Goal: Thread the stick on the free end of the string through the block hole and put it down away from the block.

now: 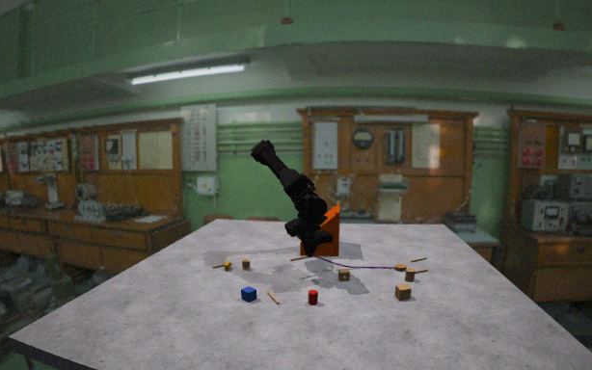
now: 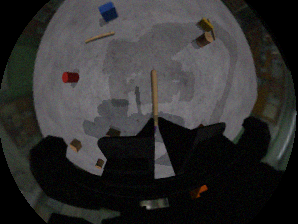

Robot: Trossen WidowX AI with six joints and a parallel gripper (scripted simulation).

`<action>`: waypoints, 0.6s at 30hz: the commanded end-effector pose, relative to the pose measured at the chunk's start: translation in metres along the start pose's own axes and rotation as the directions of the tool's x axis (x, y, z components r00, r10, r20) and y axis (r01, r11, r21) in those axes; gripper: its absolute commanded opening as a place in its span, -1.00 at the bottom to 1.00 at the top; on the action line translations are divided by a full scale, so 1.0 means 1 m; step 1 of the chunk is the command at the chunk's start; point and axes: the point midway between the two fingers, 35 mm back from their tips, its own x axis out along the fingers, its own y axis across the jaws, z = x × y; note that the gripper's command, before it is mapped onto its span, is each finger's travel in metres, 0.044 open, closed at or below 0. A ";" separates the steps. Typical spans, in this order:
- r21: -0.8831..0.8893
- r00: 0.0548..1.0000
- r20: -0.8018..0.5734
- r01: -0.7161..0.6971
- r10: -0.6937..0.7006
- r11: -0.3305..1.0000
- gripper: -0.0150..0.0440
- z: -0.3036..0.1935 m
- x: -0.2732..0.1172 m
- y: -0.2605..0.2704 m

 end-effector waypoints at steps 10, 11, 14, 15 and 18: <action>-0.093 1.000 -0.006 0.001 -0.002 0.996 -0.49 -0.002 -0.001 0.004; -0.119 1.000 -0.008 0.001 -0.002 0.993 -0.49 -0.002 -0.001 0.005; -0.198 1.000 -0.013 0.001 -0.004 0.980 -0.49 -0.004 -0.002 0.009; -0.224 1.000 -0.015 0.001 -0.005 0.975 -0.49 -0.004 -0.002 0.010; -0.301 1.000 -0.020 0.000 -0.007 0.954 -0.49 -0.006 -0.003 0.013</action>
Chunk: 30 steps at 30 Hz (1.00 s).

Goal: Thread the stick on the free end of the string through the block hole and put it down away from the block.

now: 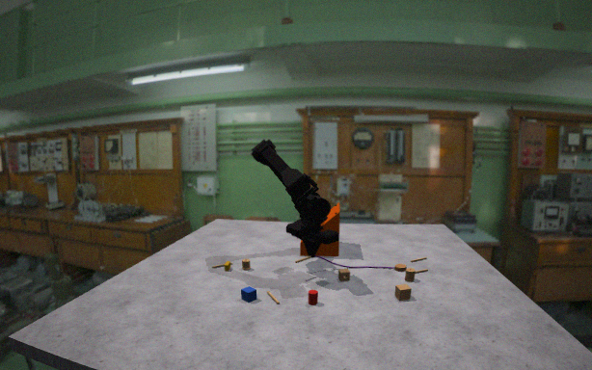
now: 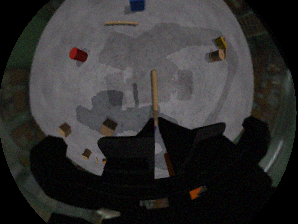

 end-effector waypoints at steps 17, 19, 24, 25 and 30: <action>-0.508 0.999 -0.038 -0.015 -0.005 0.861 -0.49 -0.007 -0.005 0.026; -0.553 0.999 -0.041 -0.017 -0.007 0.833 -0.49 -0.008 -0.005 0.029; -0.658 0.999 -0.049 -0.025 -0.010 0.753 -0.49 -0.011 -0.006 0.035; -0.677 0.999 -0.051 -0.027 -0.011 0.735 -0.49 -0.011 -0.006 0.036; -0.768 0.998 -0.059 -0.036 -0.015 0.640 -0.49 -0.014 -0.007 0.042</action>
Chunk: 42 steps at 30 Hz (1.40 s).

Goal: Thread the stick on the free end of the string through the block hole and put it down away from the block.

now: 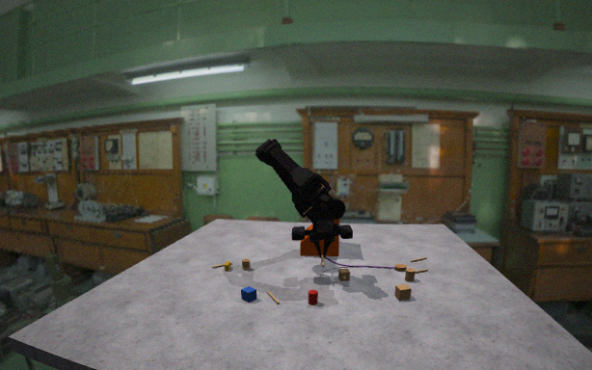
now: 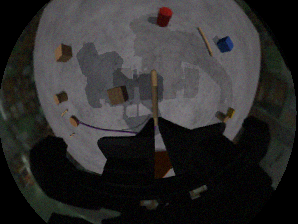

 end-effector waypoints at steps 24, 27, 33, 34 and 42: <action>-0.656 0.999 -0.049 -0.043 0.015 0.754 -0.49 0.012 -0.004 0.035; -0.713 0.998 -0.054 -0.050 0.015 0.700 -0.49 0.013 -0.004 0.039; -0.813 0.998 -0.066 -0.063 0.016 0.579 -0.49 0.014 -0.004 0.047; -0.828 0.998 -0.068 -0.065 0.016 0.557 -0.49 0.014 -0.004 0.048; -0.925 0.996 -0.083 -0.083 0.016 0.371 -0.49 0.016 -0.004 0.059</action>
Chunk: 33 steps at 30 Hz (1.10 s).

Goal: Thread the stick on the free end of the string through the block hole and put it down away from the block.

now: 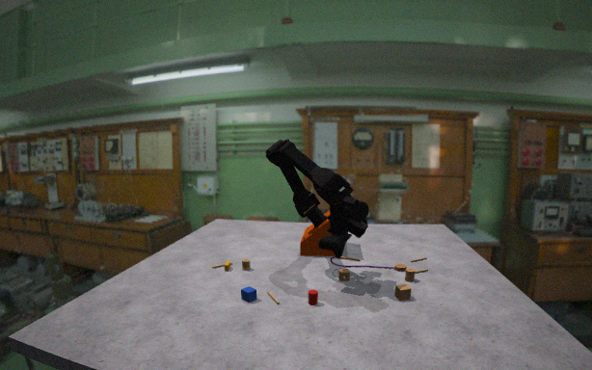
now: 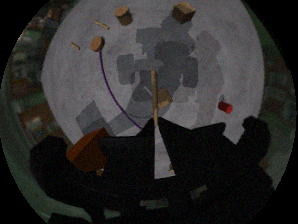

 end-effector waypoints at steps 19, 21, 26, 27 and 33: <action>-0.547 0.999 -0.021 -0.044 0.038 0.836 -0.49 0.029 0.000 0.011; -0.590 0.999 -0.024 -0.048 0.041 0.806 -0.49 0.032 0.000 0.012; -0.689 0.998 -0.031 -0.057 0.049 0.722 -0.49 0.038 0.000 0.015; -0.708 0.998 -0.032 -0.059 0.051 0.704 -0.49 0.039 0.000 0.016; -0.809 0.997 -0.041 -0.068 0.060 0.584 -0.49 0.046 0.001 0.020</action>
